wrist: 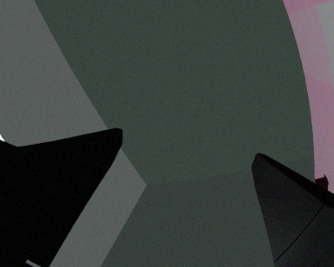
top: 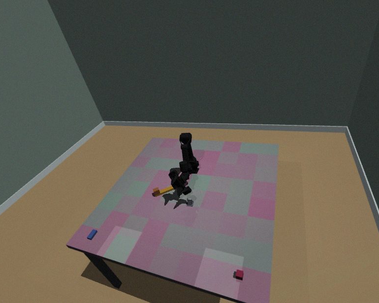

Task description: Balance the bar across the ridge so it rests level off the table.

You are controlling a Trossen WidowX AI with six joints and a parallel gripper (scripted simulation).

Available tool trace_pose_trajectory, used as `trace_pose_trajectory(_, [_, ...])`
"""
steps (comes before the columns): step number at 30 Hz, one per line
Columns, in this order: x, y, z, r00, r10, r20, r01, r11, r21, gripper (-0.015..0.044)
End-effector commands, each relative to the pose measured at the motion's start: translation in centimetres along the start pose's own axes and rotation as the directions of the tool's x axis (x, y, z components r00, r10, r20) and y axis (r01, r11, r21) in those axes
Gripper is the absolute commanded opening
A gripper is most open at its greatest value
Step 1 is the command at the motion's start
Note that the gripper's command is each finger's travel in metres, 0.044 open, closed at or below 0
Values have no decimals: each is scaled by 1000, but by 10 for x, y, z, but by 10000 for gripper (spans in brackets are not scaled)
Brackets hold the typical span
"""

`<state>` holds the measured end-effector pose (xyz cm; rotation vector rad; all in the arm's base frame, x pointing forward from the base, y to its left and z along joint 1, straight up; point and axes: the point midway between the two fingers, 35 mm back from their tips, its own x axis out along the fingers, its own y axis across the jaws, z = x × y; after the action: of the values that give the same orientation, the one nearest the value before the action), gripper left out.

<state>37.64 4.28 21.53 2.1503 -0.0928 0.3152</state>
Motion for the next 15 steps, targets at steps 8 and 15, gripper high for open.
trace_pose_trajectory(8, [10,-5,14,997,-46,56,57,977,-203,315])
trace_pose_trajectory(15, [19,-9,29,989,-94,117,134,904,-406,315])
